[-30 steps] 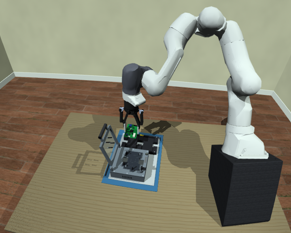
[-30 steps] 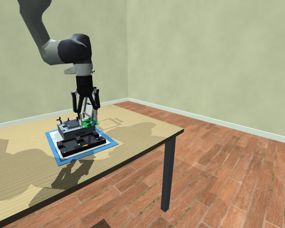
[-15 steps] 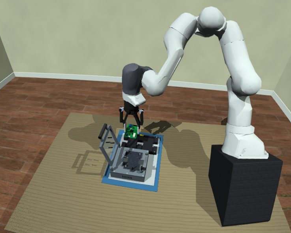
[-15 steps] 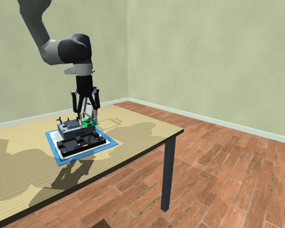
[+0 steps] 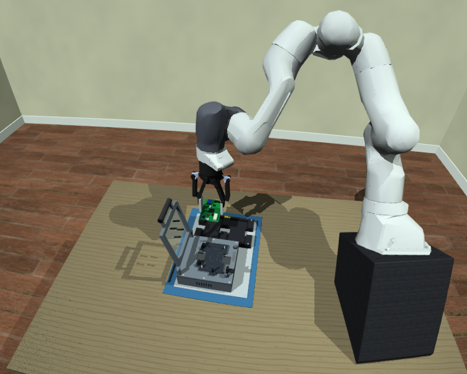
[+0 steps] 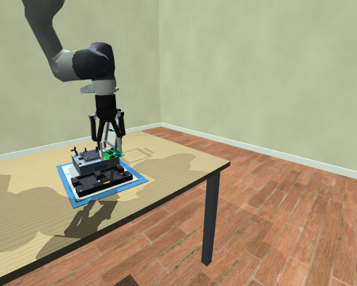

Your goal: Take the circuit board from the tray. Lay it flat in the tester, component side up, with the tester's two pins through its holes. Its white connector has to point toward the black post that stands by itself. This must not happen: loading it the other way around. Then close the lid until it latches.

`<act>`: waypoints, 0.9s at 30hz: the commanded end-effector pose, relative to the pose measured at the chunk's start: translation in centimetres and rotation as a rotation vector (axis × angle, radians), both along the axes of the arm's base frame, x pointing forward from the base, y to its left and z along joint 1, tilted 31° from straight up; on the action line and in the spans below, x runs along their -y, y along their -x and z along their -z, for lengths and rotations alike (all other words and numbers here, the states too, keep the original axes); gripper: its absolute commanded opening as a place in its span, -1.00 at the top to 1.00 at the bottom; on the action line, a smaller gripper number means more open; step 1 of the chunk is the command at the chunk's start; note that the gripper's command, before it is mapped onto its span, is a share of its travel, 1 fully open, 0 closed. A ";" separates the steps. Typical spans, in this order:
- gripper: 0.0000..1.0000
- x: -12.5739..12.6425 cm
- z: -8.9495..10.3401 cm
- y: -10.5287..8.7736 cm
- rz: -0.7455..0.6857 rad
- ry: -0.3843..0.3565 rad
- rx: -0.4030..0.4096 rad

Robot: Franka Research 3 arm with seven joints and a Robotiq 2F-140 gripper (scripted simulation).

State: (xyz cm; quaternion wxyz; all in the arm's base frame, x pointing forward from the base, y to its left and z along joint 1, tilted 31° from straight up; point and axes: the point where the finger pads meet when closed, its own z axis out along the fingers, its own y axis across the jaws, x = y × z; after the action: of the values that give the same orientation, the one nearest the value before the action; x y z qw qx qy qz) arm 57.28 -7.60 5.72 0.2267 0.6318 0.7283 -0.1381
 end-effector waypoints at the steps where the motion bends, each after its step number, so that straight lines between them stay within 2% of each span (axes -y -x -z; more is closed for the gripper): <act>1: 0.09 -0.1 -0.1 0.1 -0.006 0.001 -0.005; 27: 0.09 -1.0 0.4 0.5 -0.008 0.002 -0.006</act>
State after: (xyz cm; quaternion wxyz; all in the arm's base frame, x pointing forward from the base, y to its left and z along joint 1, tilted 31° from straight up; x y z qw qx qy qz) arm 57.00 -6.79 5.46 0.2252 0.6264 0.7332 -0.1387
